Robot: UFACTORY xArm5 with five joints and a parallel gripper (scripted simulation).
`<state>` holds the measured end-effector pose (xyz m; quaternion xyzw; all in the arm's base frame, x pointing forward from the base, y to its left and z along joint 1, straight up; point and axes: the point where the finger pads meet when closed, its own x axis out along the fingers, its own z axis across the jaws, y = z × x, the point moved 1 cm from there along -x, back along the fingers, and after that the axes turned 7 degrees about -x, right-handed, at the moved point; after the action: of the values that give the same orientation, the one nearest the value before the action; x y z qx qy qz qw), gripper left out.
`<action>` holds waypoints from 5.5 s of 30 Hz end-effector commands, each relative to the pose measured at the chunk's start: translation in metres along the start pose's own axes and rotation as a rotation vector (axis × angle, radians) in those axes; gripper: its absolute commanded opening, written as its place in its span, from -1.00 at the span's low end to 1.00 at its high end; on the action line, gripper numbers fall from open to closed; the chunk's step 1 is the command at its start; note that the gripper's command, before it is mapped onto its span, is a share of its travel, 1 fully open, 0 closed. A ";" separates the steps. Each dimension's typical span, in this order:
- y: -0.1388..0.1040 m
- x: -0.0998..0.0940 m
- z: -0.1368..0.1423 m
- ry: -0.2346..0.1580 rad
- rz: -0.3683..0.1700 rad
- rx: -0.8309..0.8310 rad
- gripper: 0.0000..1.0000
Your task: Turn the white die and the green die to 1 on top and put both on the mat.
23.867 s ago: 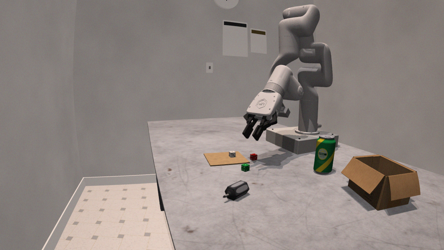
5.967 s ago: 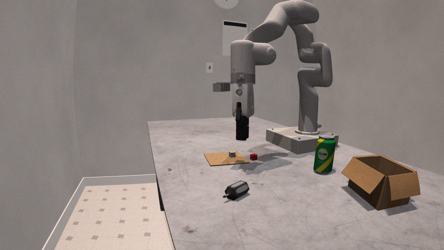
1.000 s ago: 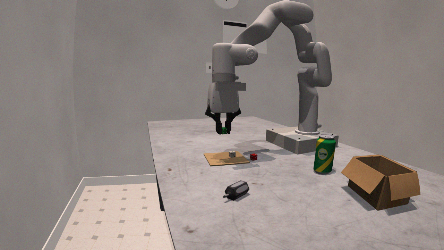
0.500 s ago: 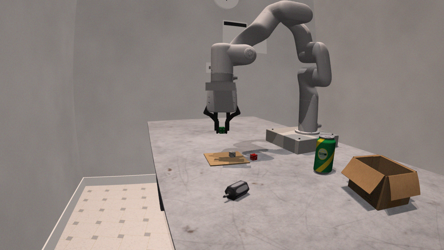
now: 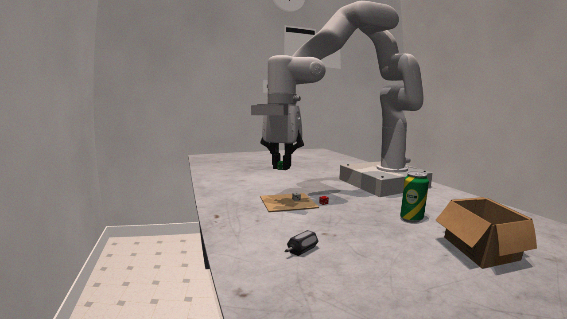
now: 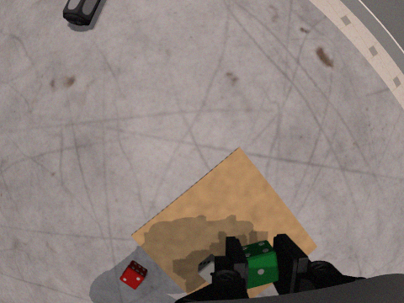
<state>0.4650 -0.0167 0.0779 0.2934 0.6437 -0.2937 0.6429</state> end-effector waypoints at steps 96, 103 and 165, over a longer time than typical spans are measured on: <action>-0.008 0.094 0.013 -0.002 0.004 0.661 -0.69; -0.008 0.094 0.013 -0.002 0.004 0.661 -0.69; -0.008 0.094 0.013 -0.002 0.004 0.661 -0.69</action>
<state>0.4658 -0.0323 -0.0174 0.4862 0.5135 -0.4867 0.5129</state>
